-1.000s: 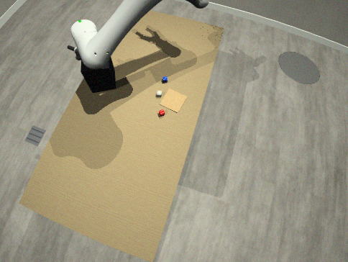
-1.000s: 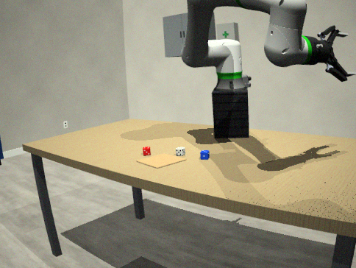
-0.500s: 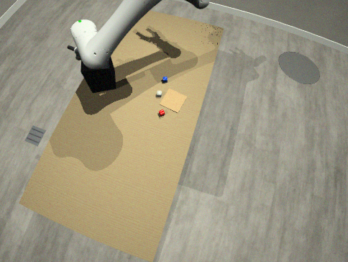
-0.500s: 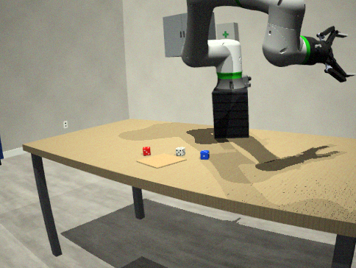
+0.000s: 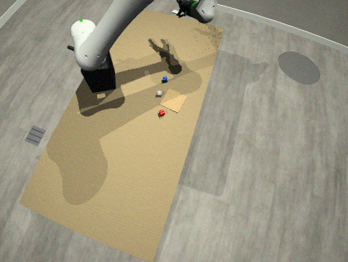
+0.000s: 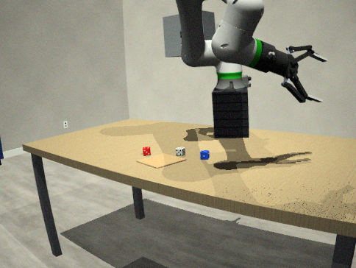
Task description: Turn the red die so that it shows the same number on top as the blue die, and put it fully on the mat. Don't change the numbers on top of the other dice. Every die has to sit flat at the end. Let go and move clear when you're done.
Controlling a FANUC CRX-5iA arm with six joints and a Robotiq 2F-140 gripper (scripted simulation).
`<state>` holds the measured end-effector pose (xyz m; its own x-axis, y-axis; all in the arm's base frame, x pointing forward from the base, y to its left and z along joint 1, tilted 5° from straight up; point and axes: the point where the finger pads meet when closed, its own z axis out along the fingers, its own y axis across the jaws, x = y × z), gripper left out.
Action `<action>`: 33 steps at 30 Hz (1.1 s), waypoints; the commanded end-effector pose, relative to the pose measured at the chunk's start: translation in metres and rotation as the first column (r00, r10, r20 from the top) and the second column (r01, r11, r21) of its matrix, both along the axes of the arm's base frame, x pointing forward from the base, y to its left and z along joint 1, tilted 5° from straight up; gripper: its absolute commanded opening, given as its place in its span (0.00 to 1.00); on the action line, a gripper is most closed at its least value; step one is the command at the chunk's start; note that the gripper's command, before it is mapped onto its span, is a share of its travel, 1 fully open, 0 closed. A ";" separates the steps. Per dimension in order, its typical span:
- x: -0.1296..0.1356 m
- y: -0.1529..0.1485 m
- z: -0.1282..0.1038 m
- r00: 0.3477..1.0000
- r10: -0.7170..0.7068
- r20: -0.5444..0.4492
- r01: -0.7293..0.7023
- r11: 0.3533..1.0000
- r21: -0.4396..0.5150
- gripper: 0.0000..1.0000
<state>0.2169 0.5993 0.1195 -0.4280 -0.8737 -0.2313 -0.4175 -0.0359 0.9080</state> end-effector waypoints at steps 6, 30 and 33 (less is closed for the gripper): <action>0.080 -0.070 -0.052 0.977 -0.136 0.164 0.153 0.983 -0.097 1.00; 0.233 -0.358 -0.146 0.752 -0.209 0.626 0.478 0.827 -0.297 1.00; 0.241 -0.383 -0.151 0.752 -0.209 0.626 0.478 0.827 -0.297 1.00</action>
